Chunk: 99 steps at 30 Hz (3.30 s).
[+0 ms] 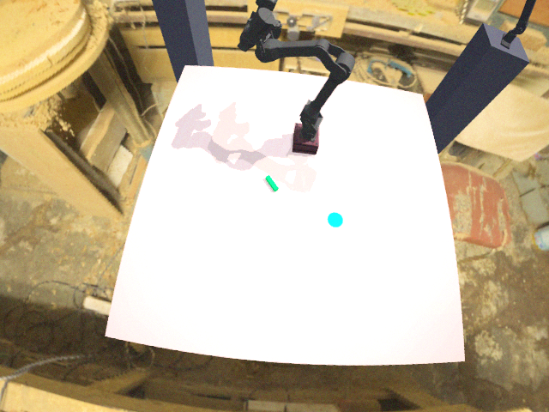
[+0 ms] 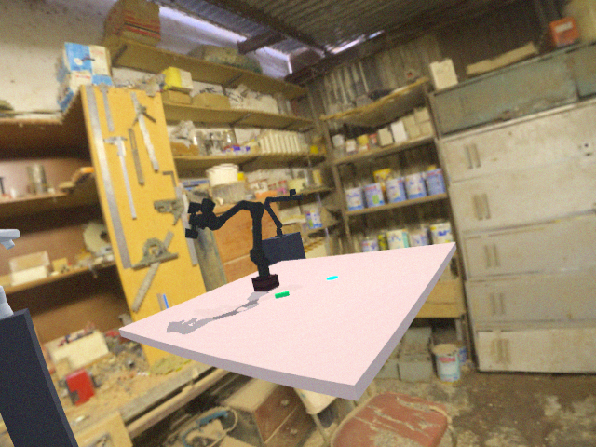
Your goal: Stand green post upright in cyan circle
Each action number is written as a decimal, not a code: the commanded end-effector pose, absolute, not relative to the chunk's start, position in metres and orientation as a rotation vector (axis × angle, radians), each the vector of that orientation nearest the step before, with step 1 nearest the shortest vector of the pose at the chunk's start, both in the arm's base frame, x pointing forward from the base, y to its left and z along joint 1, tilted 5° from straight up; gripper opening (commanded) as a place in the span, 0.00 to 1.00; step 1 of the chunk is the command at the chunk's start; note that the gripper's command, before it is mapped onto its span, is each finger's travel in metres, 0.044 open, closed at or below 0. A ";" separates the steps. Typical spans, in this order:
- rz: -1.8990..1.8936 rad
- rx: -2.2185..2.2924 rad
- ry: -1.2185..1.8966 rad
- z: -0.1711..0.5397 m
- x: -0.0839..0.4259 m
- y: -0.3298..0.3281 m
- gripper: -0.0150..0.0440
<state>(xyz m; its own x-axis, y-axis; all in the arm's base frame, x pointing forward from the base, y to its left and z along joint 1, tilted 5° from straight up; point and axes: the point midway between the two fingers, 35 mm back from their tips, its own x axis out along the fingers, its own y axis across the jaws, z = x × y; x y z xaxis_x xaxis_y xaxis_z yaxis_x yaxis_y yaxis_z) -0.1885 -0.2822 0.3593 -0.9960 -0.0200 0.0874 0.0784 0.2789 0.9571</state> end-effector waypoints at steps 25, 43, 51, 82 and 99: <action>-2.235 0.339 -0.627 0.302 -0.026 -0.404 0.65; -1.662 0.166 0.519 0.220 0.131 -0.392 0.65; -1.271 0.016 0.883 0.181 0.189 -0.353 0.65; 0.554 -0.583 1.425 0.094 0.255 -0.098 0.65; 0.704 -0.614 1.412 0.017 0.258 -0.074 0.65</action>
<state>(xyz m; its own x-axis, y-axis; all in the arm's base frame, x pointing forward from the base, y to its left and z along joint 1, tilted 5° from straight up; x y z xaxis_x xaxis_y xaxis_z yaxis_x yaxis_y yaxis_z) 0.2613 -0.0777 0.0432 0.0429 0.0623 -0.9971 -0.7535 0.6574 0.0087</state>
